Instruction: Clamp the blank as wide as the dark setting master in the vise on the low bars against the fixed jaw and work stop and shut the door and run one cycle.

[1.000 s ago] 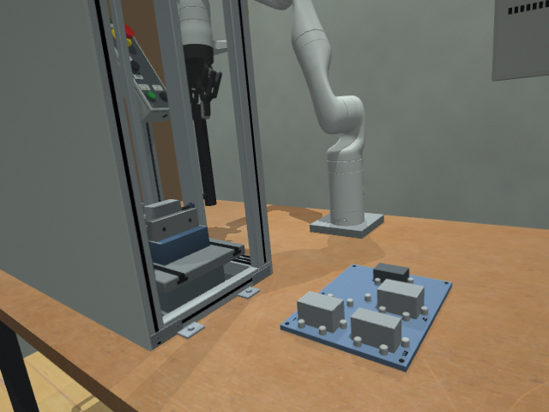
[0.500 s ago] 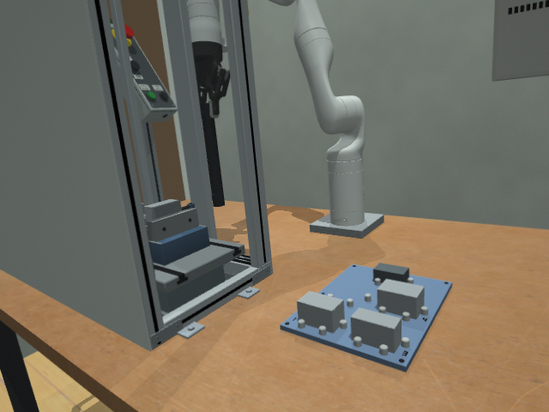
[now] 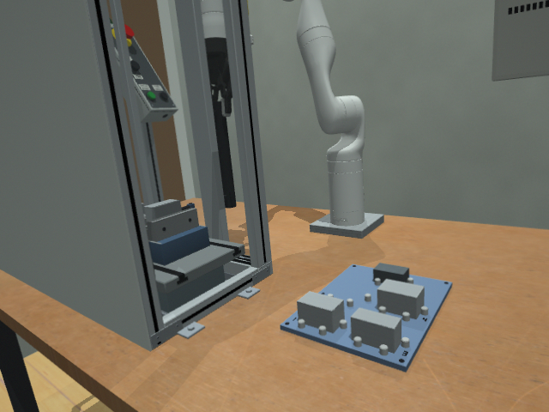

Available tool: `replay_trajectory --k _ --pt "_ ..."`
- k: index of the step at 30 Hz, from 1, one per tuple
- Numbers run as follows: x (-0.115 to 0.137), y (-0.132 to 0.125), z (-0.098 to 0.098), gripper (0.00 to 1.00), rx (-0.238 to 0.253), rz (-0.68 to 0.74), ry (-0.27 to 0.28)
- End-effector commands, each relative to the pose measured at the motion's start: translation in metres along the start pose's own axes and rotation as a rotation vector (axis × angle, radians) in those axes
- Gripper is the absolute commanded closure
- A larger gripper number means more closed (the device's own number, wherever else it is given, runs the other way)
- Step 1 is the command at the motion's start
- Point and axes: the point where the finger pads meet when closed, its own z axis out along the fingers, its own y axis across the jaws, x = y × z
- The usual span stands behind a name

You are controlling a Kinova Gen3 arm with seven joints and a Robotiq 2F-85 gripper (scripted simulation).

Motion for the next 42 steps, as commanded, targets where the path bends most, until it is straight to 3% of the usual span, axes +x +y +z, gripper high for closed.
replay_trajectory --k 1,5,17,22,42 --pt "0.000 0.008 0.000 0.61 0.000 0.000 -0.001" --pt "0.000 0.040 0.000 0.61 0.000 0.000 -0.001" --pt "0.000 0.040 0.000 0.61 0.000 0.000 -0.001" --pt "0.000 0.080 0.000 0.61 0.000 0.000 -0.001" --pt "0.000 0.090 0.000 0.61 0.000 0.000 -0.001"
